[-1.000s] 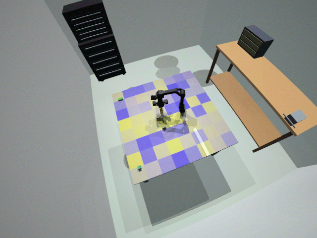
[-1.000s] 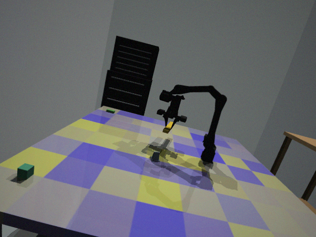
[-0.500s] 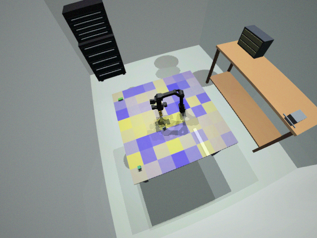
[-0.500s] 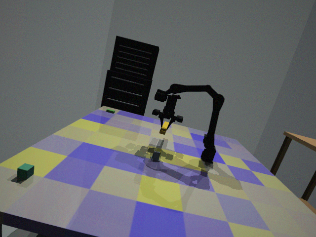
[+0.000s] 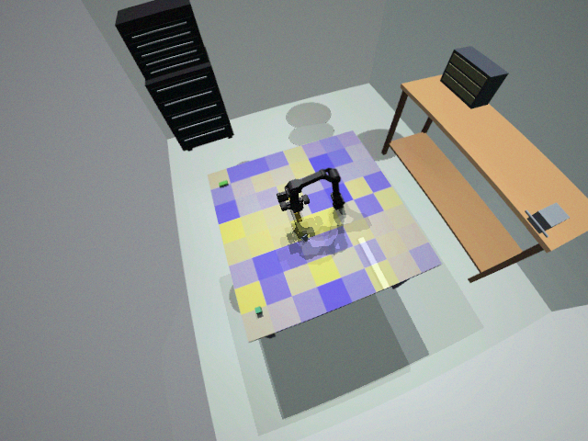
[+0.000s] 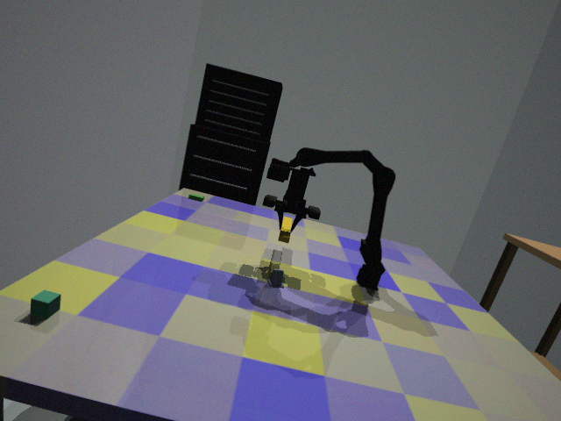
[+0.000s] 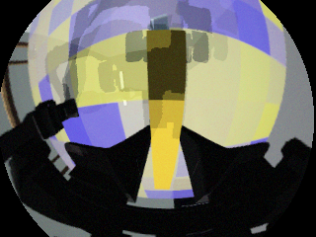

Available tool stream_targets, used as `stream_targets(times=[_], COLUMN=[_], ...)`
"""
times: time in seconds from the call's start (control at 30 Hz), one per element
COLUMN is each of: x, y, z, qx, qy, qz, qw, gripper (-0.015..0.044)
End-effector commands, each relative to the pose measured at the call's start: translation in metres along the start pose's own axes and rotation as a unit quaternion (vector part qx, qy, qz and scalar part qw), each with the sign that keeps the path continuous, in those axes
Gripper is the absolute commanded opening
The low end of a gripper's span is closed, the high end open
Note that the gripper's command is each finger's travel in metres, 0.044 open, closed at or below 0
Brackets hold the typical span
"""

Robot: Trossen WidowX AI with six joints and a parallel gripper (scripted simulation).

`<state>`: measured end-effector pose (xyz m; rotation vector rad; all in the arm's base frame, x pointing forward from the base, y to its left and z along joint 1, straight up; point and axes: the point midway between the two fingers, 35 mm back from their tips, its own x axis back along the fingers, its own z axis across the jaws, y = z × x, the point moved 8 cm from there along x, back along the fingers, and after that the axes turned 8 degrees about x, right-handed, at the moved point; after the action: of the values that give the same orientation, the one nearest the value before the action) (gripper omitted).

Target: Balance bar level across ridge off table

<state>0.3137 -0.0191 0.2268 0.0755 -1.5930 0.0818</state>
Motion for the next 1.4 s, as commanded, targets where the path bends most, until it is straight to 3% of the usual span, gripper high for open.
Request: stream_targets(times=[0.0,1.37], x=[0.001,0.000], y=[0.012,0.162], z=[-0.006,-0.024], qx=[0.010,0.132], qy=[-0.001,-0.003], qz=[-0.001,-0.007], qw=[1.000,0.991], gripper=[0.0000,0.0000])
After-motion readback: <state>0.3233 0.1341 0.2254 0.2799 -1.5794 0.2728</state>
